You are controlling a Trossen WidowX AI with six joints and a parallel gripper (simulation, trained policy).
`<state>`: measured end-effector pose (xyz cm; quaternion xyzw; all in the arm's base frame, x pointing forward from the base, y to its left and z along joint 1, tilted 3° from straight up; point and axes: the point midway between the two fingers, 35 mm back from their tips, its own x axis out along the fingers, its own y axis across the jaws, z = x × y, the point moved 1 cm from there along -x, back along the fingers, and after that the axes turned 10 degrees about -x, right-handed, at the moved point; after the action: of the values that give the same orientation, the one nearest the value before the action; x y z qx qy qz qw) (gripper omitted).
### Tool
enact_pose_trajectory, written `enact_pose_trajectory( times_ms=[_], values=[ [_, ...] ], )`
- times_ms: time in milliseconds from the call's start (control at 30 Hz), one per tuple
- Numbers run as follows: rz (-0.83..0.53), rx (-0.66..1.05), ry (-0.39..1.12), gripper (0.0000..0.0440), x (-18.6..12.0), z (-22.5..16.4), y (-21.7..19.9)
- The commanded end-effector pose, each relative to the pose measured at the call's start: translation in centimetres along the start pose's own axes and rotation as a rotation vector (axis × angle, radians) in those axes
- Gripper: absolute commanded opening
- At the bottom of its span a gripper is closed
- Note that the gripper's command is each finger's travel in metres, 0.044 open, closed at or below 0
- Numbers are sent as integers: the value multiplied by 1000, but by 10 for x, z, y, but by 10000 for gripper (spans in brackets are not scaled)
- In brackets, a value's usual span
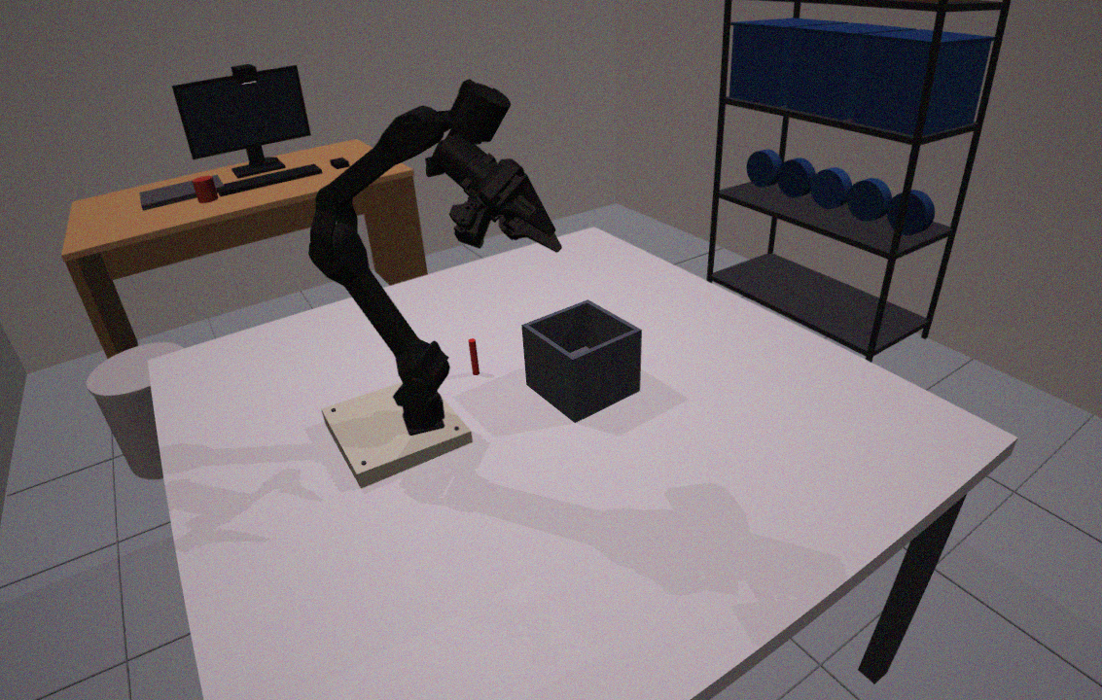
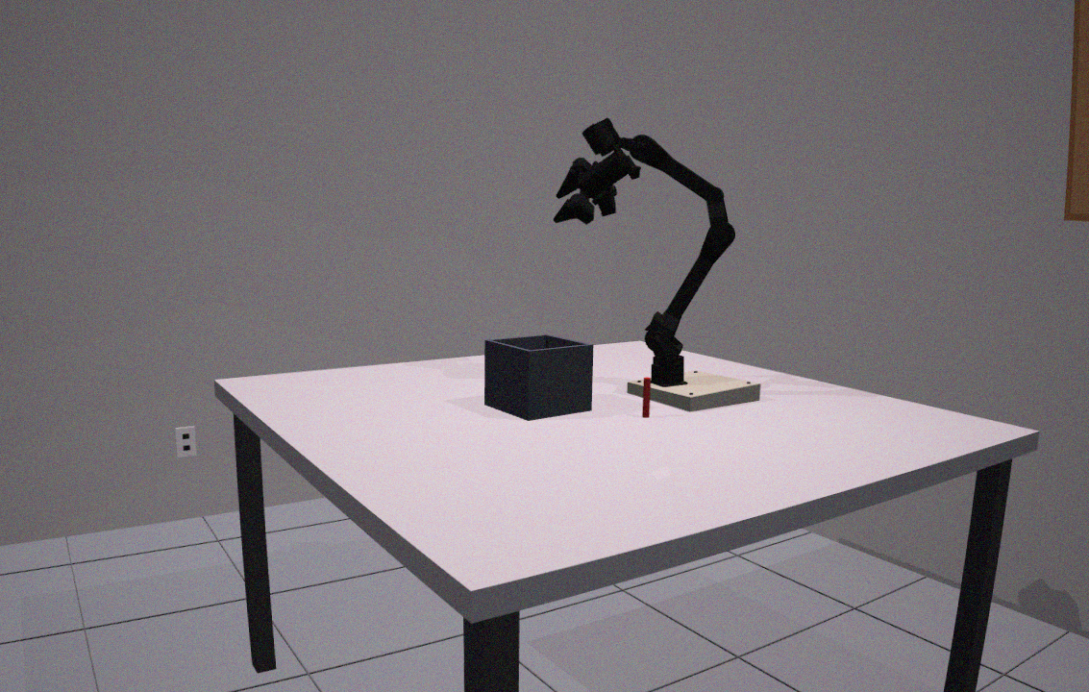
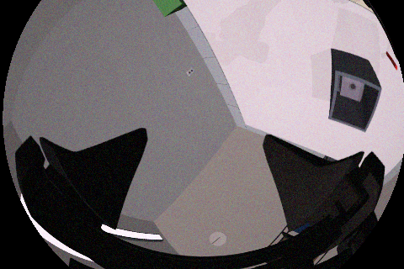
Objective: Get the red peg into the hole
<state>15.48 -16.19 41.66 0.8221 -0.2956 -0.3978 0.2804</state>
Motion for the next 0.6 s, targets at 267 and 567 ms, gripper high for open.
enact_pose_trajectory(
  times_ms=[267, 567],
  values=[
    [-198, -112, 187, 440, 3, -37, -54],
    [-354, -199, 292, 440, 0, -57, -99]
  ],
)
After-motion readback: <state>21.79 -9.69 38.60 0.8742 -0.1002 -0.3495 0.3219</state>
